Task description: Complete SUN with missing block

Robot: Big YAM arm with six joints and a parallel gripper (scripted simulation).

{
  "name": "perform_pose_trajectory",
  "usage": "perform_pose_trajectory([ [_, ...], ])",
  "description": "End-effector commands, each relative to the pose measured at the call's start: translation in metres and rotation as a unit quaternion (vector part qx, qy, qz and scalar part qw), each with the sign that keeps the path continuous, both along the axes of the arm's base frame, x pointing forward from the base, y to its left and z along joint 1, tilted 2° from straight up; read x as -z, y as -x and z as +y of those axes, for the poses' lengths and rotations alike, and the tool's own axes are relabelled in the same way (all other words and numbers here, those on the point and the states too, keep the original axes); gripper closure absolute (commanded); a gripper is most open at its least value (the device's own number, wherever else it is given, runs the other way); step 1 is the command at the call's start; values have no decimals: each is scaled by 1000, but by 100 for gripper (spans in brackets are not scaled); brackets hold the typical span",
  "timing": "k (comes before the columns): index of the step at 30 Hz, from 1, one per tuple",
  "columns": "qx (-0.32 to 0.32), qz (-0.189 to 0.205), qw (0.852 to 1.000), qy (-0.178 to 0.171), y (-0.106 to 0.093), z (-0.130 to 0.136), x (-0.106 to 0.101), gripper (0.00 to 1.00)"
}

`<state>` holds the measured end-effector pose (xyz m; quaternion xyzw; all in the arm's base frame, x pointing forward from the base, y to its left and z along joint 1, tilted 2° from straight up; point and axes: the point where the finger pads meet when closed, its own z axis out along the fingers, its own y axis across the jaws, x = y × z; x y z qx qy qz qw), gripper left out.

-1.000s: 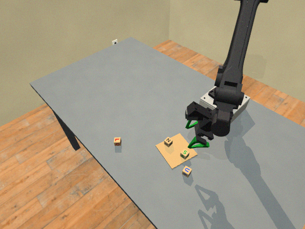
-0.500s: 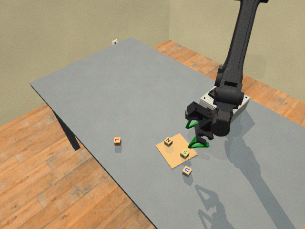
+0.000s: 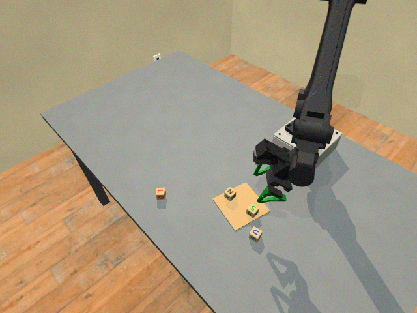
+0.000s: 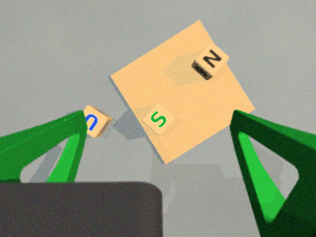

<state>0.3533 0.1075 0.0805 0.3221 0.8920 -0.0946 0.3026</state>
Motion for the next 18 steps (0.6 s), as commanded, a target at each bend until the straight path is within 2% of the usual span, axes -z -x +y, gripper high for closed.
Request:
perform_pose_trajectory([
  [1,-9,-15,1000,-7,-11,11,-16,0],
  [3,-6,-16,1000,-8,-11,6,-15,0],
  [5,0,-15,1000,-9,-10,-15,-10,0],
  [7,0,-15,1000,-9,-10,-15,-10,0],
  [11,-1,-17,1000,-6,-21,-81,-11,0],
  [15,-1,-19,1000,-3,-21,-96,-12,0],
  [16,-1,-30,1000,-6,-30,-94,-21,0],
  [18,-12,-22,1000,-4,-34,-85,-16,0],
])
